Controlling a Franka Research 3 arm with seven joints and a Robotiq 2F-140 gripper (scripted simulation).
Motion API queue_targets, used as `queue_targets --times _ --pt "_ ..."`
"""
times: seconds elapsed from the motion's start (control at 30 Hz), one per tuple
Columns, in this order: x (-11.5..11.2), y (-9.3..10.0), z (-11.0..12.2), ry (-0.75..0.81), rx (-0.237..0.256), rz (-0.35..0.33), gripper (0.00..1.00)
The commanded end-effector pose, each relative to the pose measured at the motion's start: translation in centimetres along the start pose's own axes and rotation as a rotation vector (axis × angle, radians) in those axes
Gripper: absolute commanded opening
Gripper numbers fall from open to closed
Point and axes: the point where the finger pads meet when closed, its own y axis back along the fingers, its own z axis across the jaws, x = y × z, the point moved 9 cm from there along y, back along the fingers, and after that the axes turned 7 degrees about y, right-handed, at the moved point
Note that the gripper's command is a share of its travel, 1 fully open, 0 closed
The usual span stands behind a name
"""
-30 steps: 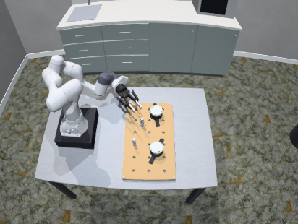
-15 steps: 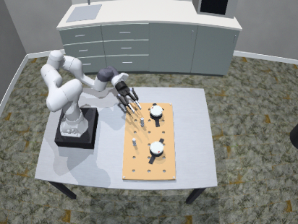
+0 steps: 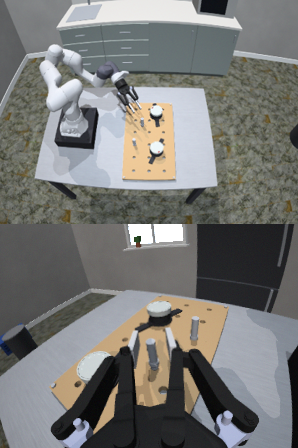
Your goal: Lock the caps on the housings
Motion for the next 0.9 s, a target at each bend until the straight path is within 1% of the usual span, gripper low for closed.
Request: queue_targets --times 0.0,0.07,0.13,0.4,0.5,0.57,0.8,0.87 --pt "0.2 0.0 -0.3 0.025 0.015 -0.026 0.36" --pt "0.2 0.0 -0.3 0.025 0.015 -0.026 0.36" --pt "0.5 -0.1 -0.3 0.026 0.015 -0.057 0.36" --pt "2.2 -0.4 -0.2 0.028 0.035 -0.249 0.36" --pt "2.6 -0.5 -0.1 0.027 0.045 -0.300 0.36" --pt "2.8 -0.5 -0.1 0.026 0.049 -0.317 0.36" --pt "2.8 -0.5 0.0 0.026 0.050 -0.325 0.36" --pt "2.9 -0.5 0.0 0.027 0.049 -0.336 0.36"
